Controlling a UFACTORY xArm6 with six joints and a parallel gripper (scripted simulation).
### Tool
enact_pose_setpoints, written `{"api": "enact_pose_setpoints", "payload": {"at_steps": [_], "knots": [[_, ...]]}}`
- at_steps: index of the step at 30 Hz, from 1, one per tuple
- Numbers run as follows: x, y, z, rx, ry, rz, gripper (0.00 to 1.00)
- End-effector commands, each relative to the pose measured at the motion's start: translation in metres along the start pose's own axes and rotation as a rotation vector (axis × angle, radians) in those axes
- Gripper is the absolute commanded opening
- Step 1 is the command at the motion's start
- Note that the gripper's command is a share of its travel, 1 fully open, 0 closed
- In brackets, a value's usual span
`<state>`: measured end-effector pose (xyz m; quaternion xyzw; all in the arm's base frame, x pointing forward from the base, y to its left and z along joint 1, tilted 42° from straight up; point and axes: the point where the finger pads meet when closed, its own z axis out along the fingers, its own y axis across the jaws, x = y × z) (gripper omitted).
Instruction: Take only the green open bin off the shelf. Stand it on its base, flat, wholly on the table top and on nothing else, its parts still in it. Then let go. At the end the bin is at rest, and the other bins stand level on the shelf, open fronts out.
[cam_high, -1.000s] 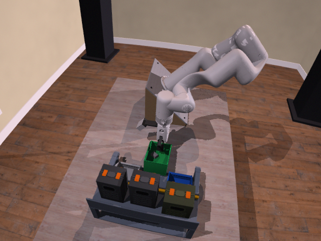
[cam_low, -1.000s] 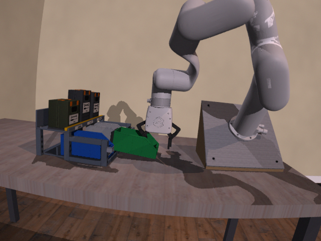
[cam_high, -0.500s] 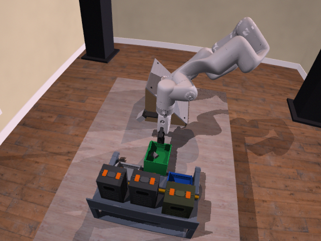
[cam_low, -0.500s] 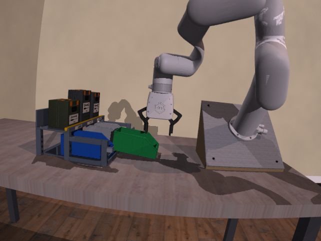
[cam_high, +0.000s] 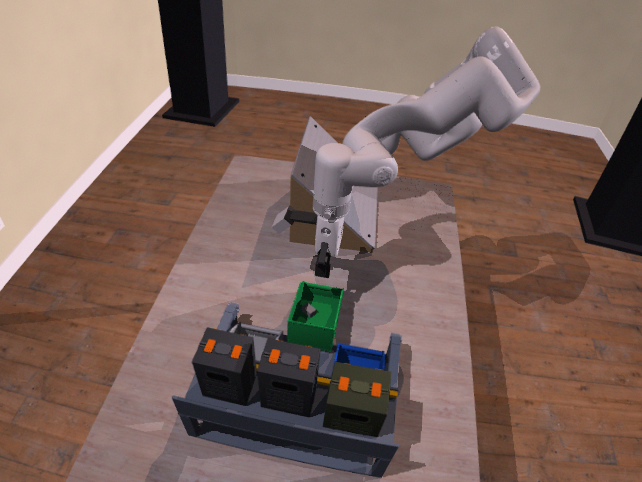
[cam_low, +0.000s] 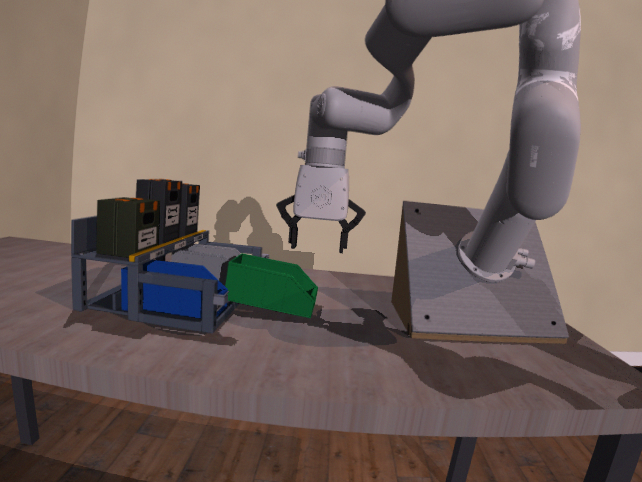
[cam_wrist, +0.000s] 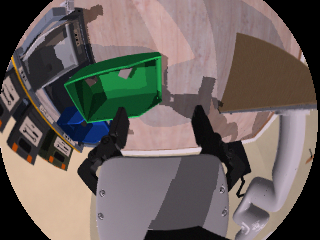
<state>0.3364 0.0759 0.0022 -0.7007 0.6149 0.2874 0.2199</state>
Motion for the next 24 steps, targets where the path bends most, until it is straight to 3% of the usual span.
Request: {"api": "enact_pose_setpoints", "payload": {"at_steps": [1,24], "knots": [[0.000,-0.002,-0.001,0.004,0.002,-0.002,1.00],[0.000,-0.002,0.013,0.004,0.002,-0.002,1.00]]}}
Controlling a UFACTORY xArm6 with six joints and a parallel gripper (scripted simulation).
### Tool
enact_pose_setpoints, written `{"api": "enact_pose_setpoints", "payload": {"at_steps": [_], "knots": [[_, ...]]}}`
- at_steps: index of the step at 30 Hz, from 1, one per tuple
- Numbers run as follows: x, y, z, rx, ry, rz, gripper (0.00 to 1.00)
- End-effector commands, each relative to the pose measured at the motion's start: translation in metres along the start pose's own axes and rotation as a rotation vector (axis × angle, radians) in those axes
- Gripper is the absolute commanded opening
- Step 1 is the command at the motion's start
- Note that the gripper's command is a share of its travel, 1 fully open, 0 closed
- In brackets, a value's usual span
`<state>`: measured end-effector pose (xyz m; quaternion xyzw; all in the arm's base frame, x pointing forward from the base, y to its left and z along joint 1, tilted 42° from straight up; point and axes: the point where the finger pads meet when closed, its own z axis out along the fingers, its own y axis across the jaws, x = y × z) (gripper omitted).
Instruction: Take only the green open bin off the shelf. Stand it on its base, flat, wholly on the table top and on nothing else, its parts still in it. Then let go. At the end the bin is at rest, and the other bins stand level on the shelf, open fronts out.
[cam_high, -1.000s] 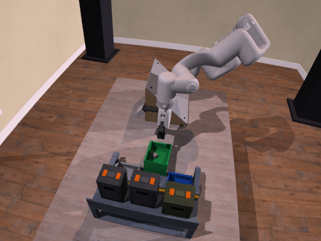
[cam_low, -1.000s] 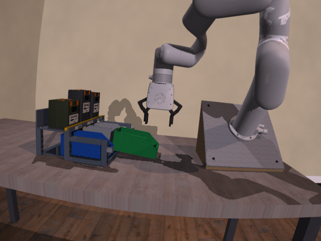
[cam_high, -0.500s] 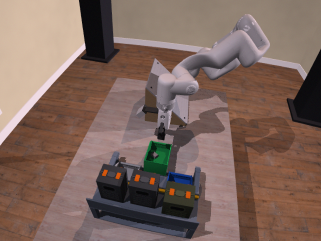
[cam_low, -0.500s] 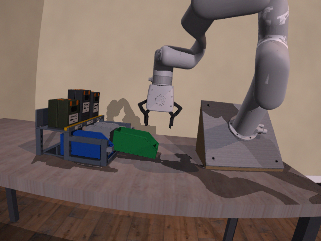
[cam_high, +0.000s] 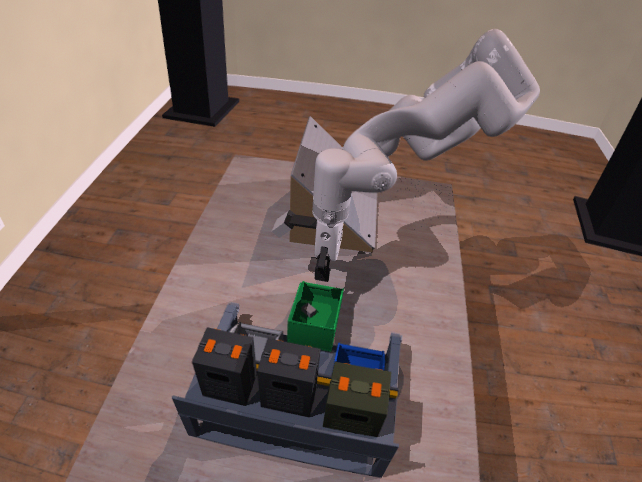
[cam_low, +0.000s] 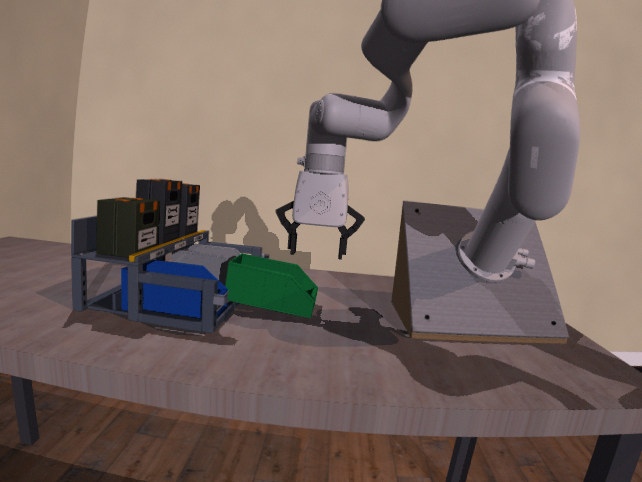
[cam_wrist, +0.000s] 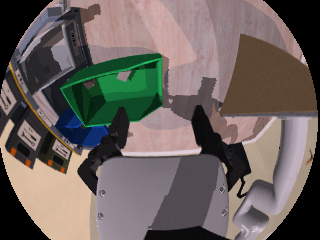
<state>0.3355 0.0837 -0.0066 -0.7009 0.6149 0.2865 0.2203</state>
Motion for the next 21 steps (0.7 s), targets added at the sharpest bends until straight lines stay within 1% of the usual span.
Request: {"api": "enact_pose_setpoints", "payload": {"at_steps": [1,21], "knots": [[0.0001,-0.0009,0.0017,0.002,0.001,-0.001,1.00],[0.0001,-0.0008,0.0042,0.002,0.001,-0.001,1.00]]}}
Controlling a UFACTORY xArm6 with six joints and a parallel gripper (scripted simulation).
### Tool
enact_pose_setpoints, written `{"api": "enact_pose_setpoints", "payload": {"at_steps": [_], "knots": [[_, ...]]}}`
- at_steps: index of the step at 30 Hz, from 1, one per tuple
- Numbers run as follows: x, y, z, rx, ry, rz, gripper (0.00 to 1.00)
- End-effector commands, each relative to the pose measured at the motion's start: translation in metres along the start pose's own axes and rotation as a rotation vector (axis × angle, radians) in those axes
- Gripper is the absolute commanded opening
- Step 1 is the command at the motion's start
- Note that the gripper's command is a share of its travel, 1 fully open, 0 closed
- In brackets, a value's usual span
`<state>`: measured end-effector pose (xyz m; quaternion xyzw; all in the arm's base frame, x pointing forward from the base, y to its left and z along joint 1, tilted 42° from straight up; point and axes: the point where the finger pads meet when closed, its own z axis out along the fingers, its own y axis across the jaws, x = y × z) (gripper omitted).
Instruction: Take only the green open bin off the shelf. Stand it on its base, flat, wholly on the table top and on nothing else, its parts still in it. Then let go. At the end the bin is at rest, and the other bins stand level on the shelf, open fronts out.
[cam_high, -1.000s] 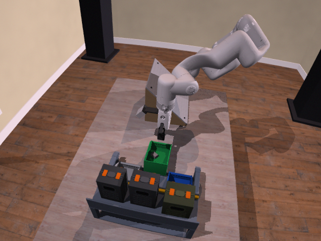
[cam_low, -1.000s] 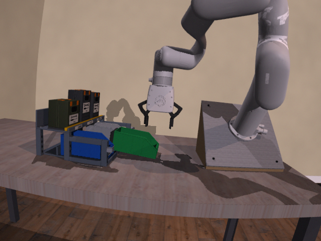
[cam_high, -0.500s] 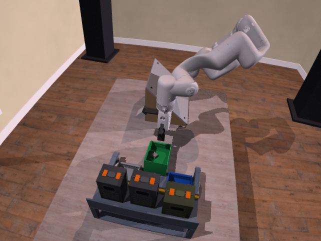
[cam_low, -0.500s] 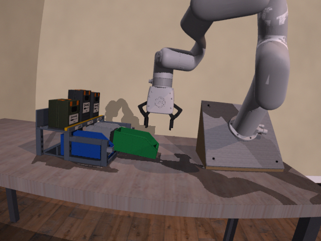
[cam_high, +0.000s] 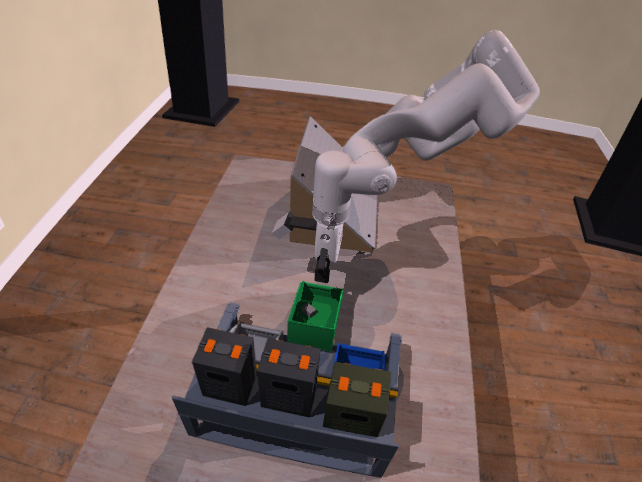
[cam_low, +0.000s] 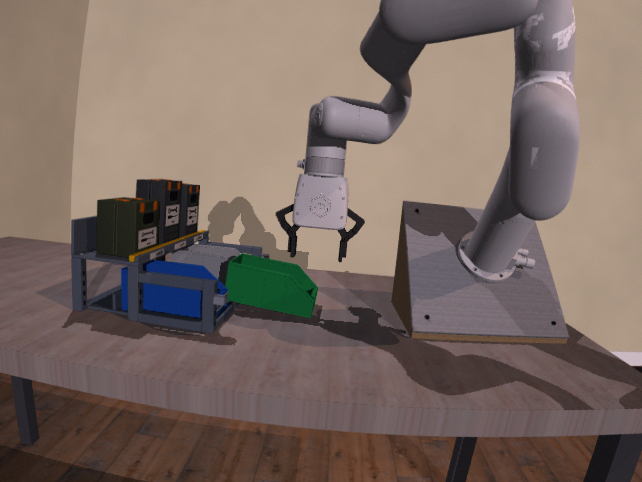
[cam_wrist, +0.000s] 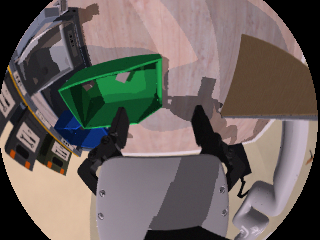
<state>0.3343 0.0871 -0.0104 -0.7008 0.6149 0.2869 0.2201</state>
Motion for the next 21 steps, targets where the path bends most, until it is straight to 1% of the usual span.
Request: {"api": "enact_pose_setpoints", "payload": {"at_steps": [1,8,9,21], "knots": [[0.0002,-0.0013,-0.0010,0.003,0.001,-0.001,1.00],[0.0002,-0.0013,-0.0010,0.003,0.001,-0.001,1.00],[0.0002,-0.0013,-0.0011,0.003,0.001,-0.001,0.33],[0.0002,-0.0013,-0.0011,0.003,0.001,-0.001,0.33]]}}
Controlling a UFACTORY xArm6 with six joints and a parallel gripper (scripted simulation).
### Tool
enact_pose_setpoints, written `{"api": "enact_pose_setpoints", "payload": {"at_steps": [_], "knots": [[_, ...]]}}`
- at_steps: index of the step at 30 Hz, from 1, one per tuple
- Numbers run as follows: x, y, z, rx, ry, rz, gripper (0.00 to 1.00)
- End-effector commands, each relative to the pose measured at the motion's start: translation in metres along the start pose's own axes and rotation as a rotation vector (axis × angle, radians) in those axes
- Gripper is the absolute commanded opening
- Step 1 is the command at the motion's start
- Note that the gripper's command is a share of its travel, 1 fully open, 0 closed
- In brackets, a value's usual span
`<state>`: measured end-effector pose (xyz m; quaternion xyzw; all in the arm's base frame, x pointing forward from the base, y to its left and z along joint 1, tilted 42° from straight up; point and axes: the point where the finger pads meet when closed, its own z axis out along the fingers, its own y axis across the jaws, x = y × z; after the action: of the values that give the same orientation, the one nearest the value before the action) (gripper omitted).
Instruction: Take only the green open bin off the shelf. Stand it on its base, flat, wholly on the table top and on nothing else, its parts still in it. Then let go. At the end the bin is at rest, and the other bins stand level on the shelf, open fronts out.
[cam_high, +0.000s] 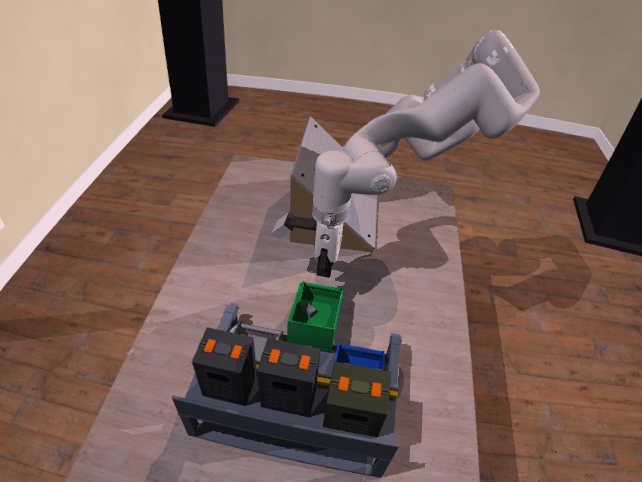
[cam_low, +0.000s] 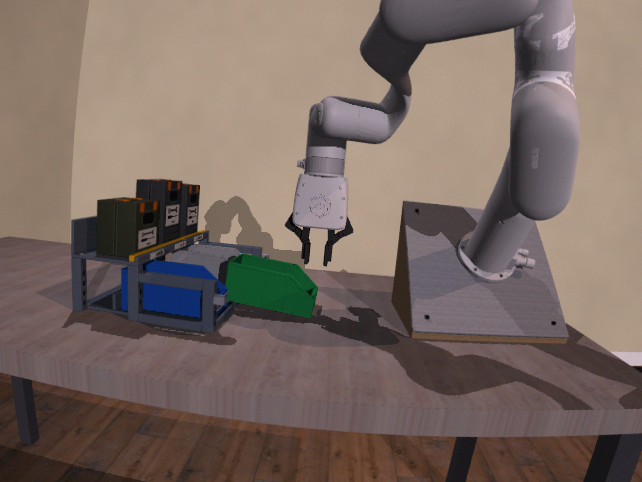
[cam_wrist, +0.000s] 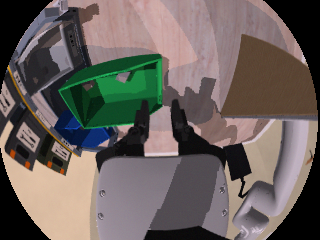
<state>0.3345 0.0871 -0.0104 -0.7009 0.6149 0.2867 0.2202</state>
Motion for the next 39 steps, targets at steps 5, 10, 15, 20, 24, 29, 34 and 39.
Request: {"api": "enact_pose_setpoints", "payload": {"at_steps": [5,10,15,20,24,29,34,39], "knots": [[0.000,-0.009,-0.003,0.003,0.001,-0.001,0.33],[0.000,-0.040,-0.012,0.003,0.001,-0.001,0.33],[0.000,-0.040,-0.012,0.003,0.001,-0.001,0.33],[0.000,-0.040,-0.012,0.003,0.001,-0.001,0.33],[0.000,-0.062,-0.018,0.003,0.001,-0.001,0.33],[0.000,-0.078,-0.023,0.003,0.001,-0.001,0.33],[0.000,-0.078,-0.023,0.003,0.001,-0.001,0.33],[0.000,-0.085,-0.025,0.003,0.001,-0.001,0.33]]}}
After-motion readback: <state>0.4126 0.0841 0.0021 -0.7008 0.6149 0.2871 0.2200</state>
